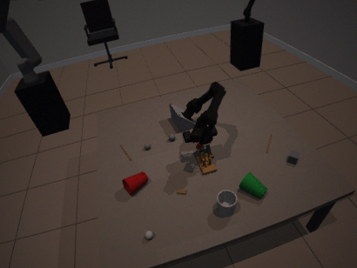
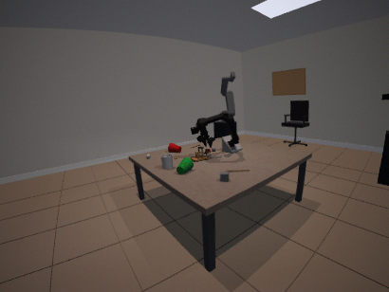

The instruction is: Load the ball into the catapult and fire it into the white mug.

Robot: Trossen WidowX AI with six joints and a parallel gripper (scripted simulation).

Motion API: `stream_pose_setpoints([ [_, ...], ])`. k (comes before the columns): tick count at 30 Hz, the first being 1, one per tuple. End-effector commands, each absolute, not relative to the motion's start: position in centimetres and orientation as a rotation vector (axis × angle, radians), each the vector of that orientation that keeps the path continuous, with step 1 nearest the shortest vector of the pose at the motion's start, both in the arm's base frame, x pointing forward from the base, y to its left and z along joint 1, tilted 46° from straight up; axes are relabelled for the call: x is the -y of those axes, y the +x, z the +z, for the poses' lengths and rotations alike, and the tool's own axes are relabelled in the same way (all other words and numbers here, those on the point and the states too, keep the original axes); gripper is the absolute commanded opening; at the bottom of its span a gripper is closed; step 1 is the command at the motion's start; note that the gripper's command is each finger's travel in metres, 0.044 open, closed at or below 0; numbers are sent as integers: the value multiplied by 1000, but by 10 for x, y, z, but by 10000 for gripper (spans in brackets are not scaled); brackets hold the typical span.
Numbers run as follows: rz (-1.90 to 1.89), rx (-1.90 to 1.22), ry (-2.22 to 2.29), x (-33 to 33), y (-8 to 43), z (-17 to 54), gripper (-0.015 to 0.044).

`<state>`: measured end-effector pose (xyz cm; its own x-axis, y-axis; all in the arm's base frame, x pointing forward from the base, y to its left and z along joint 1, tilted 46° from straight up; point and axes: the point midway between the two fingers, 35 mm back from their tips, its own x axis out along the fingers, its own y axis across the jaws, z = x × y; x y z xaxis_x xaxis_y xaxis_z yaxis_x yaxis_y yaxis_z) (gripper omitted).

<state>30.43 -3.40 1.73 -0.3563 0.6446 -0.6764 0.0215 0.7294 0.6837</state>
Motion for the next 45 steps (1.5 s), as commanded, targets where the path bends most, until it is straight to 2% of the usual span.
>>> stream_pose_setpoints([
  [1,601,-1728,489,74,306,61,440],
  [5,537,-1679,475,94,301,83,440],
  [8,565,-1695,497,82,311,63,440],
  [22,360,-1277,584,112,438,50,440],
  [37,377,-788,706,142,573,91,440],
  [45,393,-744,716,144,583,97,440],
])
